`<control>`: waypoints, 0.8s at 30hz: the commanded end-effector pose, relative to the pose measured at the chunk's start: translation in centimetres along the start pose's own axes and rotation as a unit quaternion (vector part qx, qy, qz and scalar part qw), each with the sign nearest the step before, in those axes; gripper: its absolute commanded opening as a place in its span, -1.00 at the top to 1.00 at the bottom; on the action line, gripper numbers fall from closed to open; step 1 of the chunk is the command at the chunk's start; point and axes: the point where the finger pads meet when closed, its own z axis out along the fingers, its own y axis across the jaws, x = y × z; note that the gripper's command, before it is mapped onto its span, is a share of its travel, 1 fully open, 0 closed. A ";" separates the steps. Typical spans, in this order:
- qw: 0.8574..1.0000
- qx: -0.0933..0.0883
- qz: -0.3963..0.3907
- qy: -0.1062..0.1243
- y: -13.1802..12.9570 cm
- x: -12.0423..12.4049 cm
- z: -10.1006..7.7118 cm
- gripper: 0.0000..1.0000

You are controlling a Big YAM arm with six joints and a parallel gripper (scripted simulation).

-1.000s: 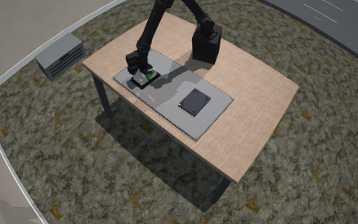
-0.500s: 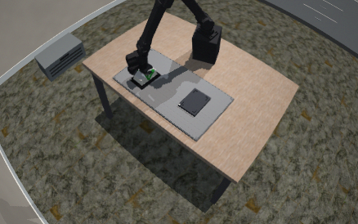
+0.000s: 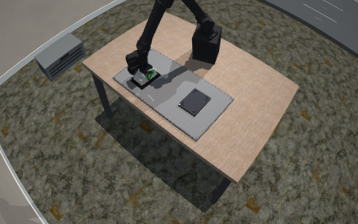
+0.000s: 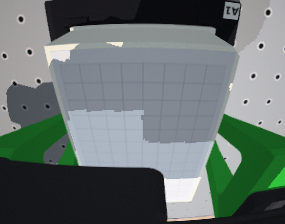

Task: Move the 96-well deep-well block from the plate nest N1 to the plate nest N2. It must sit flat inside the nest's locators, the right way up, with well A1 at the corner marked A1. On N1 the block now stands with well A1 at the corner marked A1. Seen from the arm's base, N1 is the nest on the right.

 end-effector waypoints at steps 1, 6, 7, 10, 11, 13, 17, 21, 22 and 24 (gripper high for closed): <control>1.000 0.002 0.003 0.004 -0.1 0.0 0.6 1.00; 1.000 -0.001 0.005 0.012 -0.1 0.7 0.5 1.00; 1.000 -0.001 0.005 0.013 -0.1 0.9 0.3 1.00; 1.000 0.006 0.003 -0.004 -0.7 -0.1 -1.7 1.00; 1.000 0.006 0.003 -0.004 -0.7 -0.1 -1.9 1.00; 1.000 0.006 0.002 -0.004 -0.7 -0.1 -2.2 1.00; 1.000 0.006 0.003 -0.004 -0.7 -0.1 -2.6 1.00; 1.000 0.007 0.001 -0.008 -0.9 -0.6 -3.4 1.00; 1.000 0.006 0.001 -0.007 -0.8 -0.4 -3.5 1.00; 1.000 0.006 0.001 -0.005 -0.7 -0.2 -3.7 1.00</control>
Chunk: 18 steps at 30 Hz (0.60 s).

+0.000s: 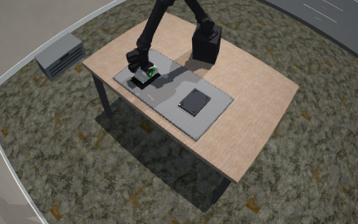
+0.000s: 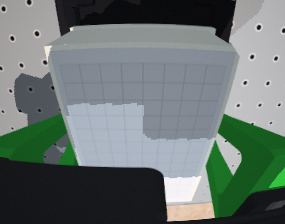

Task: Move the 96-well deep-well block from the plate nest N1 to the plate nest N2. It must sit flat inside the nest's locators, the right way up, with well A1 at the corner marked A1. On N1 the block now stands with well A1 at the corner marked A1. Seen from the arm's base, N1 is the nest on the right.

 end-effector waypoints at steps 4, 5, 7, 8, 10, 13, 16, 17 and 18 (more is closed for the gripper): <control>1.000 0.011 -0.003 -0.023 -1.0 -1.4 -3.1 1.00; 1.000 0.010 -0.002 -0.021 -0.9 -1.2 -3.2 1.00; 1.000 0.009 -0.002 -0.020 -0.8 -1.1 -3.4 1.00; 1.000 0.009 -0.002 -0.020 -0.8 -1.1 -3.4 1.00; 1.000 0.012 -0.004 -0.026 -1.0 -1.8 -3.9 1.00; 1.000 0.010 -0.003 -0.022 -0.9 -1.2 -4.2 1.00; 1.000 0.010 -0.003 -0.023 -0.9 -1.4 -4.8 1.00; 1.000 0.011 -0.003 -0.025 -1.0 -1.6 -5.0 1.00; 1.000 0.011 -0.003 -0.025 -1.0 -1.6 -5.2 1.00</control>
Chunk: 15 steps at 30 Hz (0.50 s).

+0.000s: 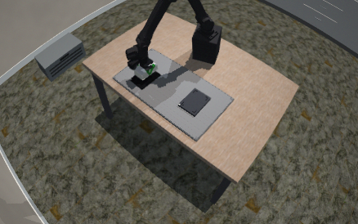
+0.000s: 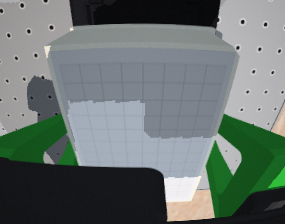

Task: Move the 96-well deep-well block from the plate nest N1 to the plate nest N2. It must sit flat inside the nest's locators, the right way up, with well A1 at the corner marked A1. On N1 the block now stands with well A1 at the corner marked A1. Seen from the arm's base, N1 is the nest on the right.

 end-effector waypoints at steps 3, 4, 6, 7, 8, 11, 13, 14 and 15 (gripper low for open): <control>1.000 0.008 -0.002 -0.022 -0.8 -1.1 -2.8 1.00; 1.000 0.008 -0.002 -0.022 -0.8 -1.1 -3.0 1.00; 1.000 0.008 -0.002 -0.023 -0.9 -1.2 -3.2 1.00; 1.000 0.008 -0.002 -0.023 -0.9 -1.2 -3.2 1.00; 1.000 0.010 -0.005 -0.026 -0.8 -1.8 -3.5 1.00; 1.000 0.009 -0.003 -0.024 -0.9 -1.4 -4.0 1.00; 1.000 0.009 -0.002 -0.023 -0.8 -1.2 -4.2 1.00; 1.000 0.008 -0.002 -0.022 -0.8 -1.1 -4.4 1.00; 1.000 0.008 -0.002 -0.023 -0.8 -1.2 -4.6 1.00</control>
